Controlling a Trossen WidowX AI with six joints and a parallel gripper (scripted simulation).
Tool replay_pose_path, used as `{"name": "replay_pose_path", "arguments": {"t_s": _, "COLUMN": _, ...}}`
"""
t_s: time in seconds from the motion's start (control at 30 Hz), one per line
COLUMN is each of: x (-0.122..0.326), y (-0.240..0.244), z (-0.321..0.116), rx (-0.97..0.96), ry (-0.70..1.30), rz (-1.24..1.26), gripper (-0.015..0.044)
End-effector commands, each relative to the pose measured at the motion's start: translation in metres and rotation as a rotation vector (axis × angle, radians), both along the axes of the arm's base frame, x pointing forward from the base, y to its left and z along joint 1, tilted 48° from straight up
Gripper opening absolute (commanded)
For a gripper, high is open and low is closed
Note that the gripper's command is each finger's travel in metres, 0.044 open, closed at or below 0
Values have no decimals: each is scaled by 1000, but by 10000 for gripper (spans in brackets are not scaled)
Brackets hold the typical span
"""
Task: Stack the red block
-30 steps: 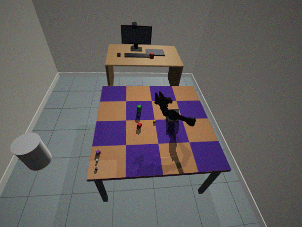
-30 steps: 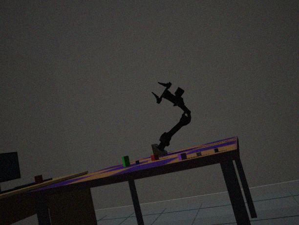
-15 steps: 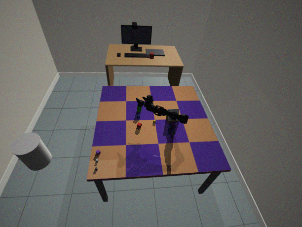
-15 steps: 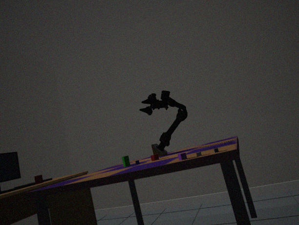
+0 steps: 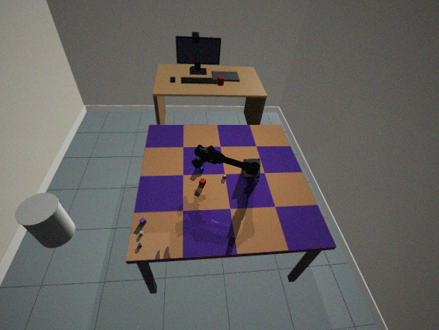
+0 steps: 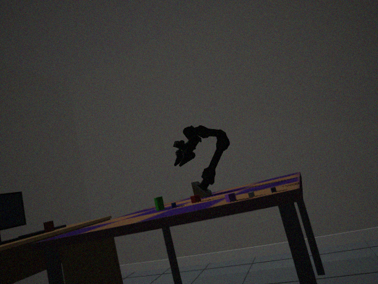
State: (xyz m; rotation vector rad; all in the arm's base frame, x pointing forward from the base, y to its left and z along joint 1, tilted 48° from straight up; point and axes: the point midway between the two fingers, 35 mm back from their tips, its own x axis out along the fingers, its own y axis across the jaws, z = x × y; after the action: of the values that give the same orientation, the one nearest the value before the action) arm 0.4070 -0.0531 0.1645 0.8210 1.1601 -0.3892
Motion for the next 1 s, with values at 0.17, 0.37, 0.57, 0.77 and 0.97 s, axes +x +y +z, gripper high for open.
{"name": "replay_pose_path", "arguments": {"t_s": 0.17, "x": -11, "y": 52, "z": -34, "rx": 277, "ry": 174, "rz": 326, "gripper": 440}}
{"name": "replay_pose_path", "arguments": {"t_s": 0.37, "x": -20, "y": 87, "z": -43, "rx": 526, "ry": 239, "rz": 493, "gripper": 440}}
{"name": "replay_pose_path", "arguments": {"t_s": 0.57, "x": -25, "y": 99, "z": -43, "rx": 614, "ry": 249, "rz": 532, "gripper": 440}}
{"name": "replay_pose_path", "arguments": {"t_s": 0.77, "x": -26, "y": 101, "z": -51, "rx": 613, "ry": 249, "rz": 532, "gripper": 440}}
{"name": "replay_pose_path", "arguments": {"t_s": 0.97, "x": -28, "y": 127, "z": -75, "rx": 614, "ry": 248, "rz": 532, "gripper": 440}}
